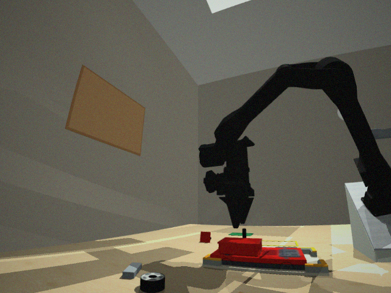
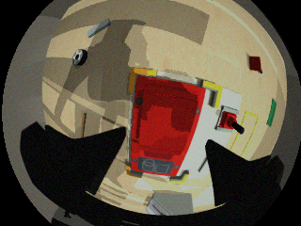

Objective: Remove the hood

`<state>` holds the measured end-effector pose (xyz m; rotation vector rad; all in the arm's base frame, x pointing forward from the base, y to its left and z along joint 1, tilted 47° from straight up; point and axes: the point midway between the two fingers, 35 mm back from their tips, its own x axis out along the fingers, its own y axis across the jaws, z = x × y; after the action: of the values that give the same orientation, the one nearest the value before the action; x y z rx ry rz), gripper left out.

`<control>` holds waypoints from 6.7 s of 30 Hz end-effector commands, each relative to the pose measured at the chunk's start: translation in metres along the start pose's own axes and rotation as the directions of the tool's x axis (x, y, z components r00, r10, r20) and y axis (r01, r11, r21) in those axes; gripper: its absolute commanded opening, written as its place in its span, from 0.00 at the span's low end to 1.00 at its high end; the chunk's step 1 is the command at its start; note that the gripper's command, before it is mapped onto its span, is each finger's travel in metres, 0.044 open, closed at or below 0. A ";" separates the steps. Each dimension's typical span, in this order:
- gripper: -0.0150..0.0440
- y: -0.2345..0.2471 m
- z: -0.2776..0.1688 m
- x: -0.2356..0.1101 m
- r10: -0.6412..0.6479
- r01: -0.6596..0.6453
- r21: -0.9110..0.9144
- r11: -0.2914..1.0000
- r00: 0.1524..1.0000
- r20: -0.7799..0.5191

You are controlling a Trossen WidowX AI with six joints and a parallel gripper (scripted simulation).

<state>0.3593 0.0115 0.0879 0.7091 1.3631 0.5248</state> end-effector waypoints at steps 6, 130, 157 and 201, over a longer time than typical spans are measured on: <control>1.00 0.001 -0.001 0.009 0.006 -0.006 0.007 1.000 1.000 -0.006; 0.25 0.000 -0.001 0.024 0.005 -0.005 0.002 1.000 1.000 -0.001; 0.25 -0.096 -0.001 -0.025 -0.027 0.027 0.012 1.000 1.000 0.007; 0.25 -0.237 -0.055 -0.009 -0.011 0.011 0.002 1.000 1.000 -0.001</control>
<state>0.2886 -0.1535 -0.0781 0.6929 1.3668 0.5143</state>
